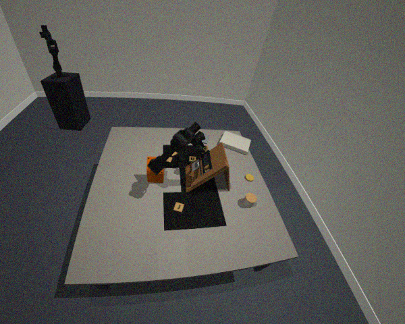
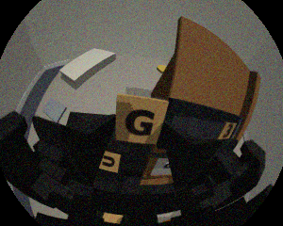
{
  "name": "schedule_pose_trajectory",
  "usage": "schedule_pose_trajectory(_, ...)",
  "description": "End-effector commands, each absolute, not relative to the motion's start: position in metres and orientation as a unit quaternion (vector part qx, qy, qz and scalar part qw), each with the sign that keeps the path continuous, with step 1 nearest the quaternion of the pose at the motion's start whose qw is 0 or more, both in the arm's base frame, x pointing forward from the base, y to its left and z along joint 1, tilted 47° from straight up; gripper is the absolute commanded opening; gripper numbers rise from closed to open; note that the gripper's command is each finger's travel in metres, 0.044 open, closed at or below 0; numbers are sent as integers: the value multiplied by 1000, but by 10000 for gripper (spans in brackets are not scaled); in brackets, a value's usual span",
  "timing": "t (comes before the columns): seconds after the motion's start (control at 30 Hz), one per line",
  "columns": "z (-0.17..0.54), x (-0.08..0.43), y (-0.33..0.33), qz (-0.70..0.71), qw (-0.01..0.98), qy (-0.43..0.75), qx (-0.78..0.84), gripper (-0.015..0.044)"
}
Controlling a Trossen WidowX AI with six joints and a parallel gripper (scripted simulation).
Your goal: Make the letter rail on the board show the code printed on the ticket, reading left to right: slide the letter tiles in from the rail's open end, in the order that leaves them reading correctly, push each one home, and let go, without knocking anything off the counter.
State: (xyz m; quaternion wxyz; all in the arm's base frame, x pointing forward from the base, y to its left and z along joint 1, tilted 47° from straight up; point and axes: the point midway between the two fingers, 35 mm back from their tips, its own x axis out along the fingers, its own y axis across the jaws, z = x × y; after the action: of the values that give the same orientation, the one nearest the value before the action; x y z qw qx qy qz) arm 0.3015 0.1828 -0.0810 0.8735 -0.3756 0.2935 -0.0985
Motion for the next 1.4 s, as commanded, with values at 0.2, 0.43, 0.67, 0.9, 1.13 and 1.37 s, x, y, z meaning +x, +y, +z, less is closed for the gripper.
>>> schedule_pose_trajectory(0.2, -77, 301, 178, -97, 872, 295, -378, 0)
schedule_pose_trajectory(0.43, -75, 301, 176, -97, 872, 295, -378, 0)
schedule_pose_trajectory(0.67, -73, 301, 173, -97, 872, 295, -378, 0)
schedule_pose_trajectory(0.9, -70, 301, 171, -97, 872, 295, -378, 0)
schedule_pose_trajectory(1.13, -68, 301, 168, -97, 872, 295, -379, 0)
schedule_pose_trajectory(1.37, -65, 301, 166, -97, 872, 295, -379, 0)
